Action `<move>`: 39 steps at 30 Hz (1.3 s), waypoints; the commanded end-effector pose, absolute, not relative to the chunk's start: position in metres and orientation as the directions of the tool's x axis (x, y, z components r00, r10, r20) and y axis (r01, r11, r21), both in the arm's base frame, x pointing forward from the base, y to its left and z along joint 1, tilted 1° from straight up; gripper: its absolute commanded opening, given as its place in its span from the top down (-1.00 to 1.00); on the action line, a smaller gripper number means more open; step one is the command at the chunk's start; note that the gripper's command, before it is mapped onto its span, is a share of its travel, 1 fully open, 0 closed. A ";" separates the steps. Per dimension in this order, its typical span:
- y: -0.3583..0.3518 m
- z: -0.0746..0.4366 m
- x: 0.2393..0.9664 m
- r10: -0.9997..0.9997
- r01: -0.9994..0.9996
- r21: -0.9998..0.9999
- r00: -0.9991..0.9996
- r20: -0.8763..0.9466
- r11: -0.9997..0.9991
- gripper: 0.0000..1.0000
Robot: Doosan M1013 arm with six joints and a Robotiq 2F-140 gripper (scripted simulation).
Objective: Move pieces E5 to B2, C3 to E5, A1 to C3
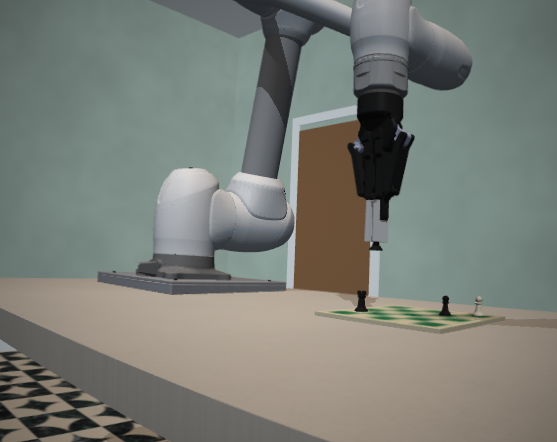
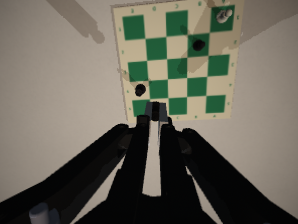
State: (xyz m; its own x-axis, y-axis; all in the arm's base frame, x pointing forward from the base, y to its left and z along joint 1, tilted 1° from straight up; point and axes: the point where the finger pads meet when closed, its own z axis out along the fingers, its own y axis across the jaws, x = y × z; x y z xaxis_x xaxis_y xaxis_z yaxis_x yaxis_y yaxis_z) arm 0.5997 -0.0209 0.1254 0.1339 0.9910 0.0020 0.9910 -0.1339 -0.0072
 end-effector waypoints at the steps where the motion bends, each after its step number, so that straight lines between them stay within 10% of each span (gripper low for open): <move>1: -0.052 0.126 0.567 1.000 1.000 -0.002 0.005 0.015 -0.005 1.00; 39: -0.052 0.048 0.566 1.000 1.000 -0.001 0.002 0.015 -0.002 1.00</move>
